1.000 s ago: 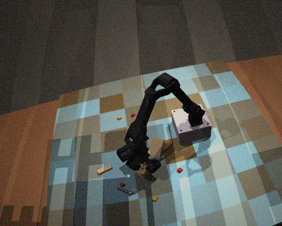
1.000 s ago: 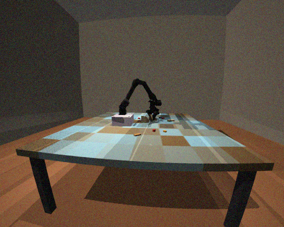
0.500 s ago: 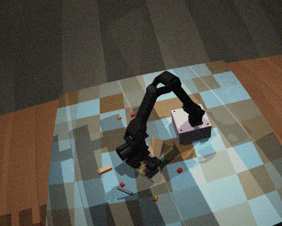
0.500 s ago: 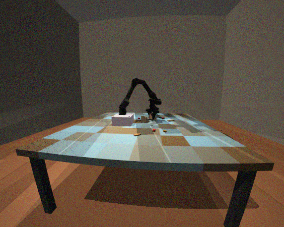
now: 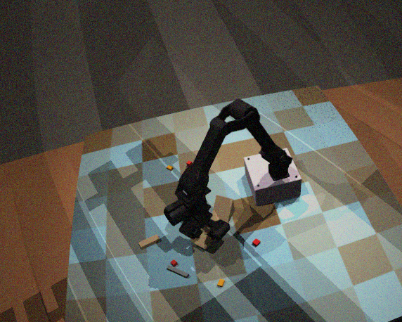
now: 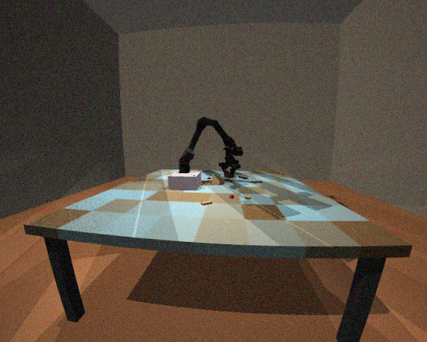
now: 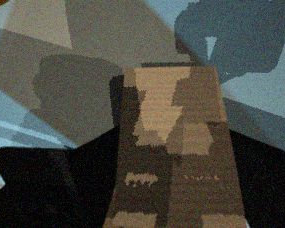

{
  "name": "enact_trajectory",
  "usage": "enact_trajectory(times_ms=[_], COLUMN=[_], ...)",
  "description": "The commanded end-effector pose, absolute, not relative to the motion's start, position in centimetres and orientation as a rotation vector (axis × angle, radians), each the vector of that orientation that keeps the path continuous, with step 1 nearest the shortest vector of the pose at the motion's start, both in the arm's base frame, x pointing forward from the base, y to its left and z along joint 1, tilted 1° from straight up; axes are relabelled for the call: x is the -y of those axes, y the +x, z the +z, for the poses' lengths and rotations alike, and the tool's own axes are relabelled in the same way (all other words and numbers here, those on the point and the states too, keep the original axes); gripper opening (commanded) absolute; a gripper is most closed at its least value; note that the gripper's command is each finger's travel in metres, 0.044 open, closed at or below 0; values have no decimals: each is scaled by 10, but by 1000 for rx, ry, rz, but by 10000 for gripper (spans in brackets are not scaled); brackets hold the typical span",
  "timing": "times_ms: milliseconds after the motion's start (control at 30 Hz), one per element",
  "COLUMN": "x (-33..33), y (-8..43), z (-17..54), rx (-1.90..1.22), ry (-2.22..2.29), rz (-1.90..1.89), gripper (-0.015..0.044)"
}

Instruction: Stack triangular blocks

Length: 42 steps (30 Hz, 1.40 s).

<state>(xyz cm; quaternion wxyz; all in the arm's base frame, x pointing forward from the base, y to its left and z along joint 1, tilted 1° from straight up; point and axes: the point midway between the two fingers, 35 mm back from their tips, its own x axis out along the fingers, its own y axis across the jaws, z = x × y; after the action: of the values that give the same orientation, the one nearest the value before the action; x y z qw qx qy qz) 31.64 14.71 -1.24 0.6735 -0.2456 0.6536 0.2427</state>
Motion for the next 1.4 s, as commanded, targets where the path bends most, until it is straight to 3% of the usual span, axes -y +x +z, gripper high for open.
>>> enact_trajectory(times_ms=[0, 1367], x=[-147, -147], y=[317, 318], z=[-13, -13], rx=[-1451, -1033], ry=[-624, -1437], rz=[617, 1407], gripper=[0, 0])
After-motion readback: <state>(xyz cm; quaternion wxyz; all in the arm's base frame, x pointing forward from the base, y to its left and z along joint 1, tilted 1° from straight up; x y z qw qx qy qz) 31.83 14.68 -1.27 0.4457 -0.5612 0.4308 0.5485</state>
